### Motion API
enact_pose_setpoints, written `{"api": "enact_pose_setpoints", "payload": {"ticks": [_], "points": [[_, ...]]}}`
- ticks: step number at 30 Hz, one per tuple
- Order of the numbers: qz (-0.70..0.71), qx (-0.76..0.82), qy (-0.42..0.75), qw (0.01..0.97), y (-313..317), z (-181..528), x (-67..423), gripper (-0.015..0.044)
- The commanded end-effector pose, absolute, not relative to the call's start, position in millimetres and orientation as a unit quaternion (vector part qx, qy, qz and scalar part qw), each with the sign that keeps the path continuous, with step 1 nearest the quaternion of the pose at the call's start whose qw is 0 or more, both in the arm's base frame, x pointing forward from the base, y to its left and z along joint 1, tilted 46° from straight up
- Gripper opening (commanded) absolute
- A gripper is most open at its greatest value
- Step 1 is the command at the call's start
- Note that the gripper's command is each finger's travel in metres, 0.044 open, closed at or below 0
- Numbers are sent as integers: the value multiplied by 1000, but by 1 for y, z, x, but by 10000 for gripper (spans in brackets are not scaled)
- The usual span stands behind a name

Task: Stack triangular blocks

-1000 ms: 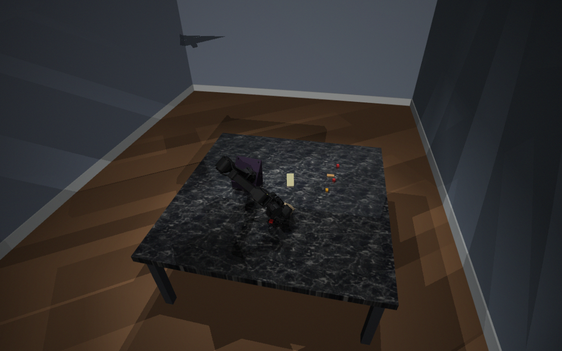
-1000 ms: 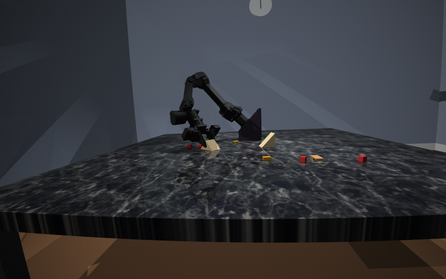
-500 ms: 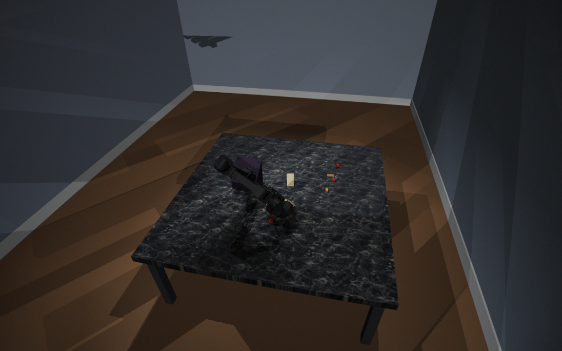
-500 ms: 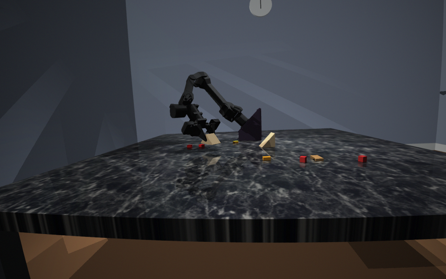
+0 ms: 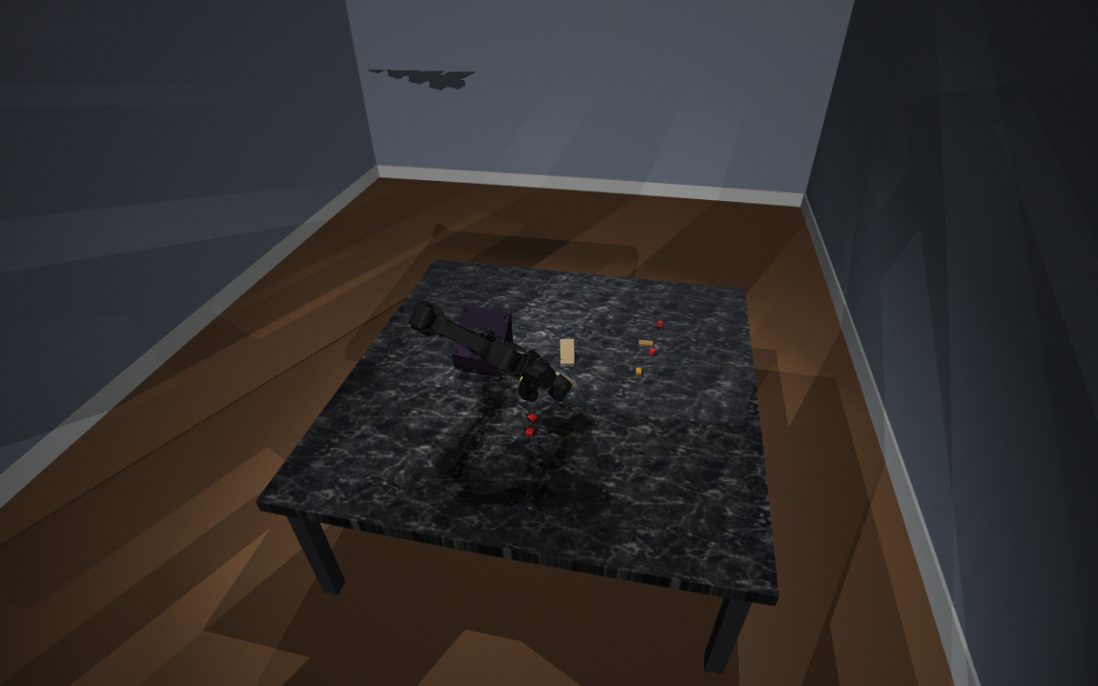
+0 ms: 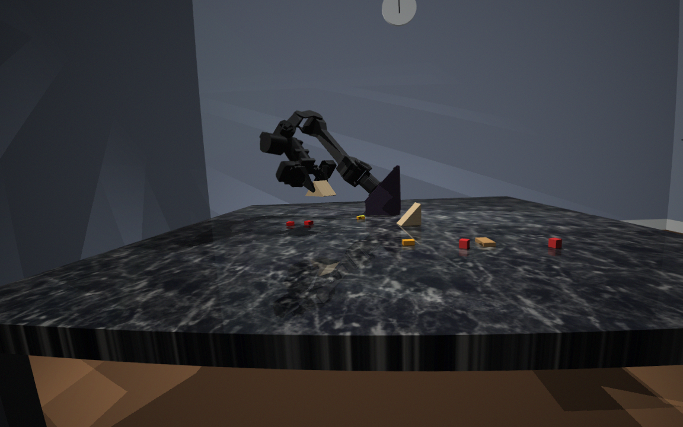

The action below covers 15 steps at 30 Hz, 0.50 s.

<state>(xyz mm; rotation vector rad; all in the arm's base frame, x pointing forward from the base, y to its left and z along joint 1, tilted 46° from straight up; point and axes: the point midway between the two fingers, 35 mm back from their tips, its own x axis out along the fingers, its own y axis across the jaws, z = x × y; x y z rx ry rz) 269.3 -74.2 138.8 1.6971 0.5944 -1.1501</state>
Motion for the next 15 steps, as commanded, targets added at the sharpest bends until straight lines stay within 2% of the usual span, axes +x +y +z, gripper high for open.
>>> {"api": "enact_pose_setpoints", "payload": {"ticks": [1, 15], "points": [[-473, 697, 241, 482, -71, 144, 268, 0], [-454, 578, 332, 591, -70, 134, 269, 0]]}}
